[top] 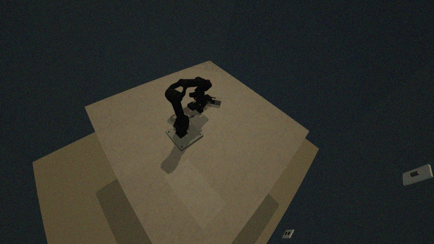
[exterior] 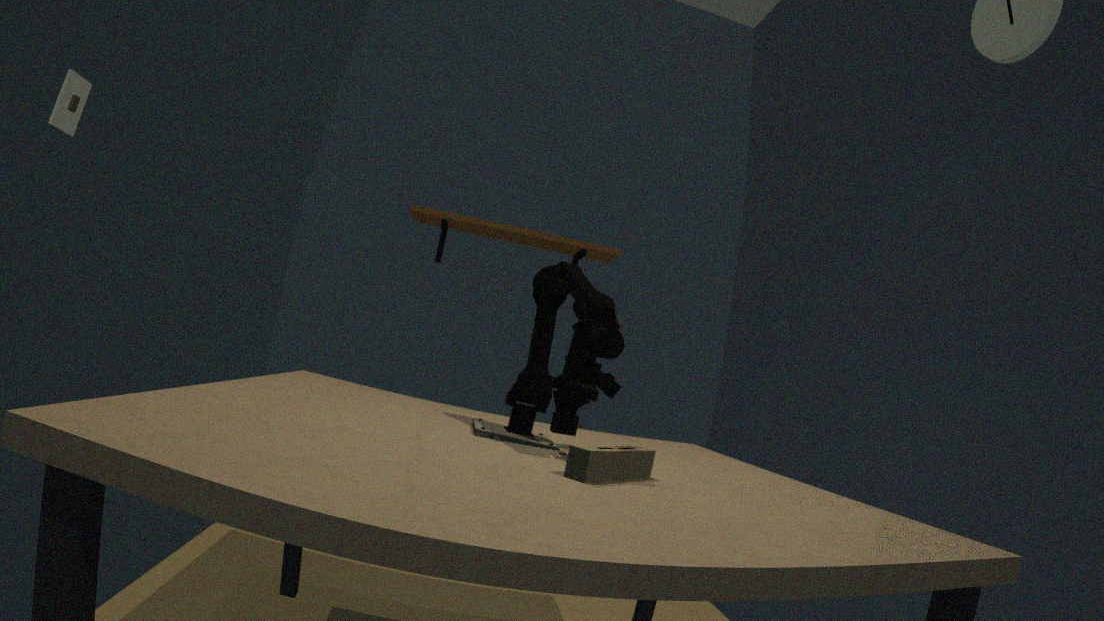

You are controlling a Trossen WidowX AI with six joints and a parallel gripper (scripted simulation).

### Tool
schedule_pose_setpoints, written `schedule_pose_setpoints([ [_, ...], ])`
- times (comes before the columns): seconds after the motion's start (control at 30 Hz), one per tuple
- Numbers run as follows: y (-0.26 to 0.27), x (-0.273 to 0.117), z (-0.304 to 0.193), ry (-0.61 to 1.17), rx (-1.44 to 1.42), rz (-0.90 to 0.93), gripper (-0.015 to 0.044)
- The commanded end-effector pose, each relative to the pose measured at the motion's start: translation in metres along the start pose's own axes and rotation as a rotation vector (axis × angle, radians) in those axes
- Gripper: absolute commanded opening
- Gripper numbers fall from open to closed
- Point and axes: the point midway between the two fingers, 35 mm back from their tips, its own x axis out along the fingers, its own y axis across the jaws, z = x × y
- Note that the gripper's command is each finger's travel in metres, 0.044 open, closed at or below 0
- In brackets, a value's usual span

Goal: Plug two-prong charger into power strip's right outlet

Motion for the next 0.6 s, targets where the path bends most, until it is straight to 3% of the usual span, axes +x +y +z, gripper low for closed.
schedule_pose_setpoints([
  [0.0, -0.009, -0.001, 0.000, -0.009, 0.062, -0.006, 0.0000],
  [0.57, -0.037, 0.010, -0.007, -0.011, 0.346, 0.013, 0.0000],
])
